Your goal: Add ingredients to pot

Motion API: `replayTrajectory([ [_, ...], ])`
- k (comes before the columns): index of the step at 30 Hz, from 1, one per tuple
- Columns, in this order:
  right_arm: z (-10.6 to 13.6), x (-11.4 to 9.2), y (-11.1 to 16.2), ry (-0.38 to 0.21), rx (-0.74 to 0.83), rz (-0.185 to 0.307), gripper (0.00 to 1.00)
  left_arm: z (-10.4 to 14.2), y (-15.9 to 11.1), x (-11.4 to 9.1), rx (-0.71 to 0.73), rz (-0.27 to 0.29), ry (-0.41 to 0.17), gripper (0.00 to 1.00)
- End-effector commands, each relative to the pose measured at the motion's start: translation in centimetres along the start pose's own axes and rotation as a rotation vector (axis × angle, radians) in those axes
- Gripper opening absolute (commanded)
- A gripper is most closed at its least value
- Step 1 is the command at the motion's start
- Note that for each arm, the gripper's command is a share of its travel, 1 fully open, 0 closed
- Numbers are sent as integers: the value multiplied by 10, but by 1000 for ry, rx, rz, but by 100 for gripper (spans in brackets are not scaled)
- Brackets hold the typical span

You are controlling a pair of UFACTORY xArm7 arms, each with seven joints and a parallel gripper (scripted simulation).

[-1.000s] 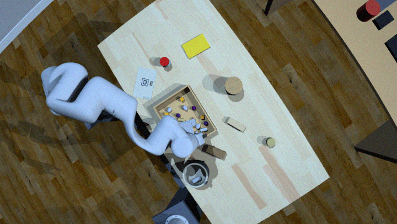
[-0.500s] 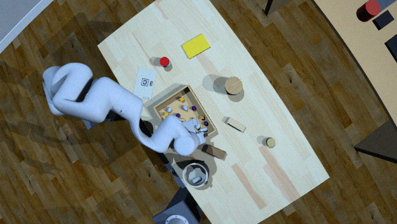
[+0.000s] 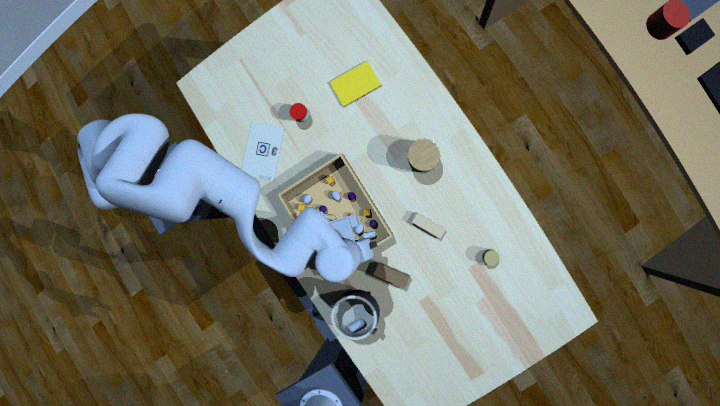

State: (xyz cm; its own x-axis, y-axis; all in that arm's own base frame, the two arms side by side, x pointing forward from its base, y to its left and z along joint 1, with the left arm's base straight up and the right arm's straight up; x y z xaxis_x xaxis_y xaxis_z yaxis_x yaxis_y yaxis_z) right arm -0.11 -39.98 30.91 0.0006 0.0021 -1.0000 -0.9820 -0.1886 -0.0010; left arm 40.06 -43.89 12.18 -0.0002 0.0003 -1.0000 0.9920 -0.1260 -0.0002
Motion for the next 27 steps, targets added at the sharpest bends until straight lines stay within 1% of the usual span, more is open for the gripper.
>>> replayTrajectory([
  [1,0,-1,0,2,0,0,100,1,0,2,0,2,-2,25],
  [12,0,-1,0,2,0,0,100,1,0,20,0,2,-2,25],
  [14,0,-1,0,2,0,0,100,1,0,20,0,2,-2,25],
  [22,0,-1,0,2,0,0,100,1,0,31,0,2,-2,25],
  [27,0,-1,0,2,0,0,100,1,0,33,0,2,-2,25],
])
Point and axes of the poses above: on each arm, the point where the finger pads meet when closed, its own x axis out along the fingers, its own y axis across the jaws, z = x × y, the point moved 6 cm from there along -x, back along the fingers, and after that the axes turned 11 degrees about -x, right-handed, at the moved point
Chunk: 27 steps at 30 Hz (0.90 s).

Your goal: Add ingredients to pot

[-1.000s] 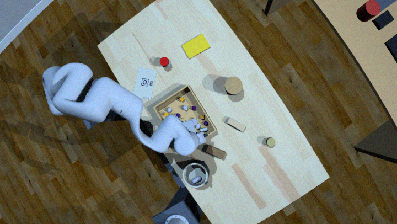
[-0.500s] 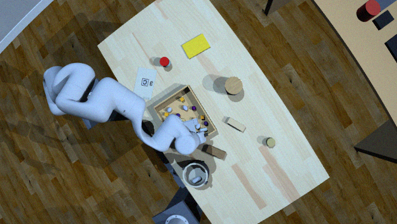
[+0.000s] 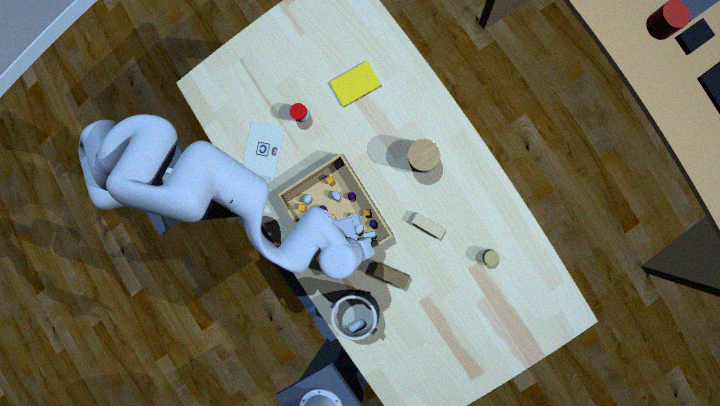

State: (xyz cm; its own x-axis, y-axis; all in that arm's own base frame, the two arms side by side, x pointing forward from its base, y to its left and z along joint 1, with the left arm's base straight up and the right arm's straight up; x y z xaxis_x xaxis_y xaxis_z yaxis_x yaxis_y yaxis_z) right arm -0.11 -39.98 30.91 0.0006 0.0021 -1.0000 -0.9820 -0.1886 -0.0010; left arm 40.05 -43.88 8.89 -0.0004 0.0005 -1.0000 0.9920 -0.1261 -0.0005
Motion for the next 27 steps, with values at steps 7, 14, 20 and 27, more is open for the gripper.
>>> replayTrajectory([
  [7,0,-1,0,2,0,0,100,1,0,0,0,2,-2,25],
  [14,0,-1,0,2,0,0,100,1,0,0,0,2,-2,0],
  [20,0,-1,0,2,0,0,100,1,0,0,0,2,-2,0],
  [27,0,-1,0,2,0,0,100,1,0,0,0,2,-2,0],
])
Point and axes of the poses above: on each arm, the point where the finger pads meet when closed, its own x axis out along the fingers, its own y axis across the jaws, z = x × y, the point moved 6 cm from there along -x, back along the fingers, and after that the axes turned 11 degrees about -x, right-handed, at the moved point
